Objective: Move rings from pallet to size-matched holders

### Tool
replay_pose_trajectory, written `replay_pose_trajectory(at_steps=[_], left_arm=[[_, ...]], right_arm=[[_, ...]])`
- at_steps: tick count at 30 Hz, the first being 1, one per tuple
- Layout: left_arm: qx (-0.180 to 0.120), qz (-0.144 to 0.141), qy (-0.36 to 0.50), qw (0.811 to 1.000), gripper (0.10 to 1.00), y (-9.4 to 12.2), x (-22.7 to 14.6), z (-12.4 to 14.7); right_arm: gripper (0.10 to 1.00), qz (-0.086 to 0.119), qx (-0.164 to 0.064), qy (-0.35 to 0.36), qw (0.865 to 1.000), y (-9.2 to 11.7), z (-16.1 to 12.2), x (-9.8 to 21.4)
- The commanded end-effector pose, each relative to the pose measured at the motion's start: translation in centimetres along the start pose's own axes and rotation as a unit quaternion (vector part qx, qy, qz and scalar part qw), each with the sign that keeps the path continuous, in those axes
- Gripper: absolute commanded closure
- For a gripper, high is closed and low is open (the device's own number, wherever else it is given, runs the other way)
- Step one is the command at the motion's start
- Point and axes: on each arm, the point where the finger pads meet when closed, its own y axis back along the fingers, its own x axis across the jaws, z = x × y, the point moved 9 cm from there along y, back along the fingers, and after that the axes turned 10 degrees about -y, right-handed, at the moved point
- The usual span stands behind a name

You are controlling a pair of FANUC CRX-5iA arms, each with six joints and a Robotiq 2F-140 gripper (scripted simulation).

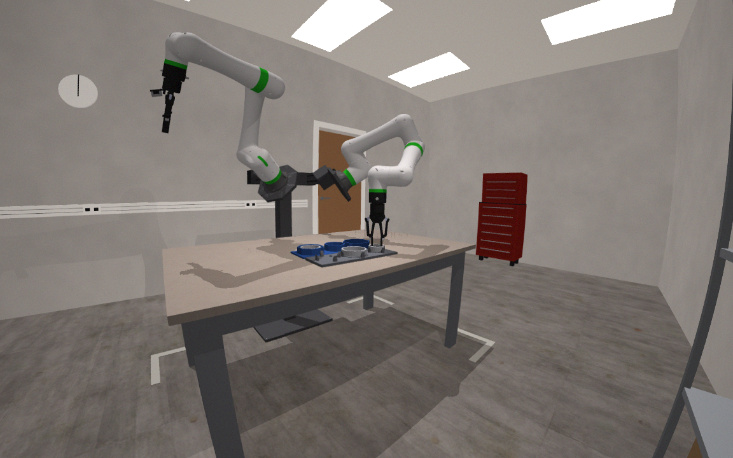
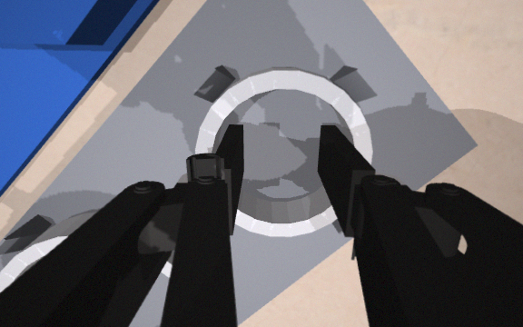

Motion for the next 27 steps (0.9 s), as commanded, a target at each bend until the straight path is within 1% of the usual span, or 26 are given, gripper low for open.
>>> replay_pose_trajectory(at_steps=[1,13,17,19,27], left_arm=[[-0.001,0.0,0.0,1.0,0.751,0.1,0.0,0.1],[-0.001,0.0,0.0,1.0,0.751,0.1,0.0,0.1],[-0.001,0.0,0.0,1.0,0.751,0.9,0.0,0.1],[-0.001,0.0,0.0,1.0,0.751,0.9,0.0,0.1],[-0.001,0.0,0.0,1.0,0.751,5.0,0.0,0.1]], right_arm=[[0.098,0.0,0.001,0.0,1.0,0.1,0.0,0.0],[0.098,0.0,0.001,0.0,1.0,0.1,0.0,0.0],[0.098,0.0,0.001,0.0,1.0,0.1,0.0,0.0],[0.098,0.0,0.001,0.0,1.0,0.1,0.0,0.0],[0.098,0.0,0.001,0.0,1.0,0.1,0.0,0.0]])
